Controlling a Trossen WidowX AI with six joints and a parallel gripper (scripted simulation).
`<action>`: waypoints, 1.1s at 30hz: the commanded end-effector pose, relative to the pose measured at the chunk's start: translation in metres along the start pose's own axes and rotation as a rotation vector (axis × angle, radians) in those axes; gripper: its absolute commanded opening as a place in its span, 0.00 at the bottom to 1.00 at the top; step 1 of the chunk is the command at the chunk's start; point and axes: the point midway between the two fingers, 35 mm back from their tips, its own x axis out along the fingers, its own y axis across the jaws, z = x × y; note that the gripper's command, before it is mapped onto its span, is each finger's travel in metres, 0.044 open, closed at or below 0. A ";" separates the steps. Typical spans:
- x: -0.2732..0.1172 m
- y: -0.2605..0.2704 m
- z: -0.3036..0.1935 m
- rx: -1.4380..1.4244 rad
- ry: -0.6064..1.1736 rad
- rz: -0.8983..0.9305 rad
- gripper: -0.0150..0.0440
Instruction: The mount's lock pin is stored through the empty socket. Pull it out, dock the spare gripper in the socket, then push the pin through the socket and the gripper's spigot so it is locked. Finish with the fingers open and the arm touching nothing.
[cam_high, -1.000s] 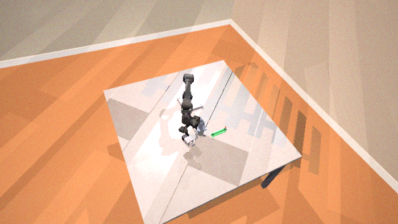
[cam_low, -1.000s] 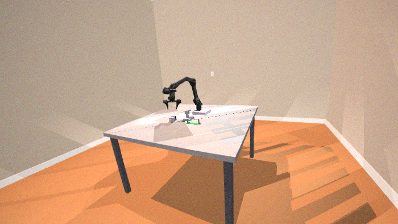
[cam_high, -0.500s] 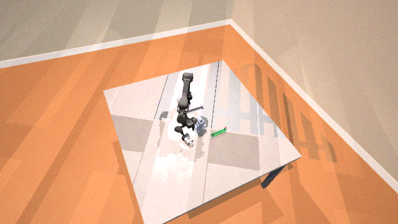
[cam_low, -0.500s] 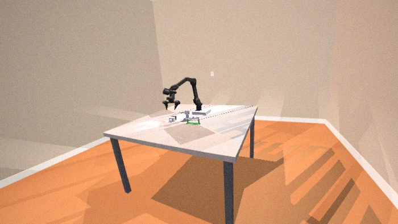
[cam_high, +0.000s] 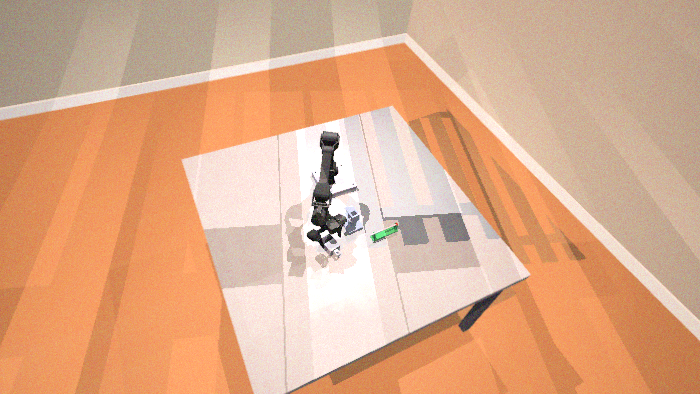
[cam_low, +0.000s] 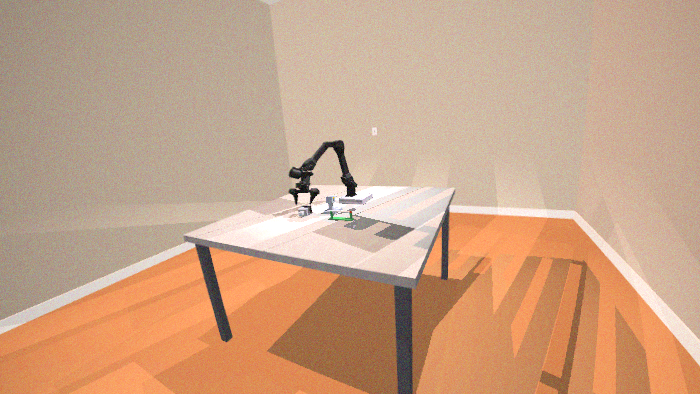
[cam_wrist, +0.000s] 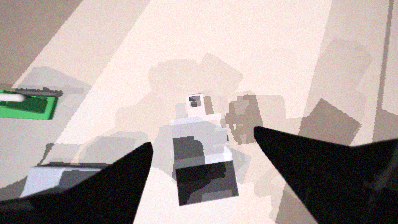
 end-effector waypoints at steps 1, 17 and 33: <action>0.008 0.001 -0.004 0.004 0.000 0.004 1.00; 0.031 0.001 -0.016 0.004 0.000 0.004 1.00; 0.050 0.002 -0.028 0.005 0.000 0.004 1.00</action>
